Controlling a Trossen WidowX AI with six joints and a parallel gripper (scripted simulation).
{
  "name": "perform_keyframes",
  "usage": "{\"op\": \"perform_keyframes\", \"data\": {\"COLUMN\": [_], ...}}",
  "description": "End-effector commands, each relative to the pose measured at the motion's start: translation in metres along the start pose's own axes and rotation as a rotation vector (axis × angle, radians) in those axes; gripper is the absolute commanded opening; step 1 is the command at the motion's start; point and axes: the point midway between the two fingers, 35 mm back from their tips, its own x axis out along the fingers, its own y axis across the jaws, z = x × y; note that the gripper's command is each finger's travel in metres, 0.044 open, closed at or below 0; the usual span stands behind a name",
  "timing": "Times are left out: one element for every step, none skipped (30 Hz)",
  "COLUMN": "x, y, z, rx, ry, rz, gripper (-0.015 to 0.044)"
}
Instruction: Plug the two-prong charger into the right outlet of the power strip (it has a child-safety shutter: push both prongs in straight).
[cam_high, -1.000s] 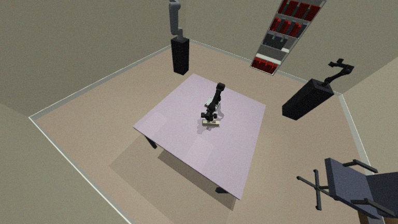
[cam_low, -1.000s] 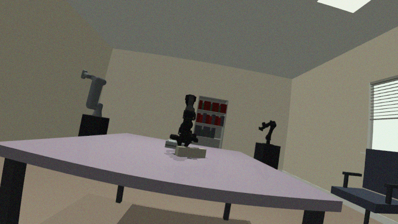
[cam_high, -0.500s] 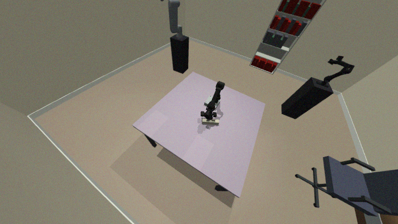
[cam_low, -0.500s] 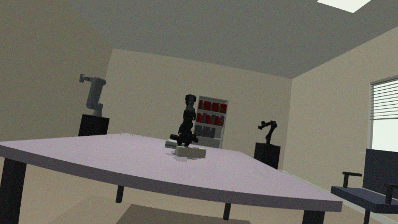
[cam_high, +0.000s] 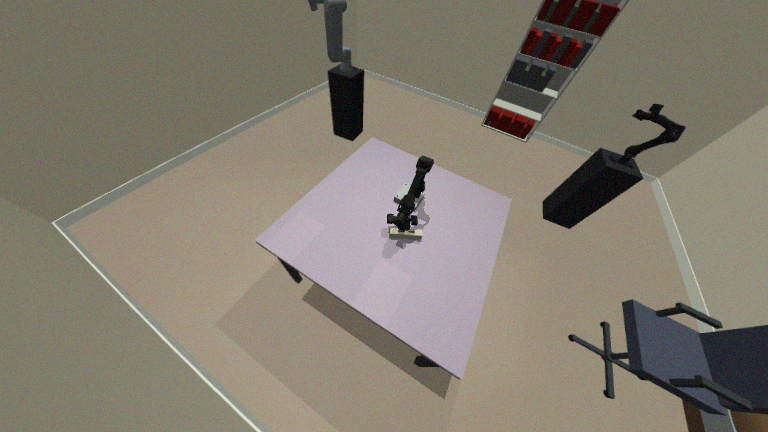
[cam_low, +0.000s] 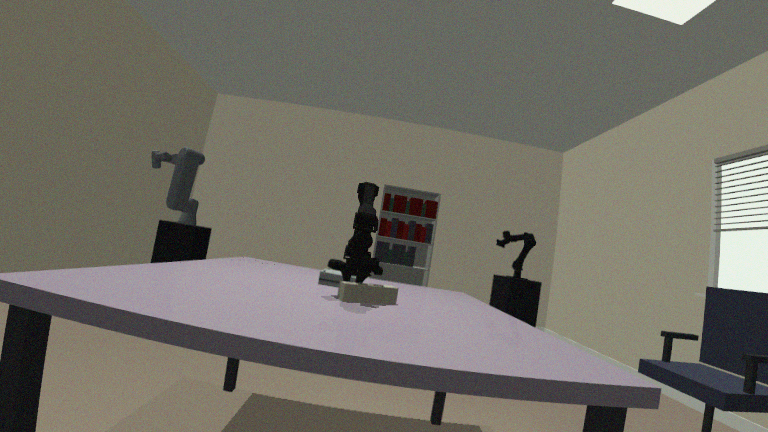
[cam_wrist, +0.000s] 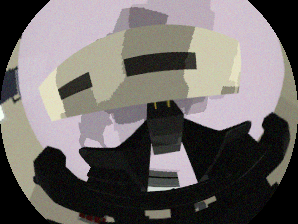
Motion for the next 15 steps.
{"op": "perform_keyframes", "data": {"x": [-0.0014,-0.0014,-0.0014,-0.0014,-0.0014,-0.0014,-0.0014,-0.0014,-0.0014,-0.0014,-0.0014,-0.0014,-0.0014,-0.0014,-0.0014], "y": [-0.0002,-0.0002,-0.0002,-0.0002,-0.0002,-0.0002,-0.0003,-0.0003,-0.0003,-0.0003,-0.0003,-0.0002,-0.0002,-0.0002,-0.0002], "z": [0.0022,0.002,0.0018,0.0016,0.0013,0.0009,0.0006,0.0005,0.0005,0.0006,0.0006,0.0006,0.0006,0.0006,0.0006], "rx": [0.003,0.003,0.003,0.003,0.003,0.003,0.003,0.003,0.003,0.003,0.003,0.003,0.003,0.003,0.003], "ry": [-0.005,-0.005,-0.005,-0.005,-0.005,-0.005,-0.005,-0.005,-0.005,-0.005,-0.005,-0.005,-0.005,-0.005,-0.005], "rz": [0.0,0.0,0.0,0.0,0.0,0.0,0.0,0.0,0.0,0.0,0.0,0.0,0.0,0.0,0.0], "gripper": [0.0,0.0,0.0,0.0,0.0,0.0,0.0,0.0,0.0,0.0,0.0,0.0,0.0,0.0,0.0]}}
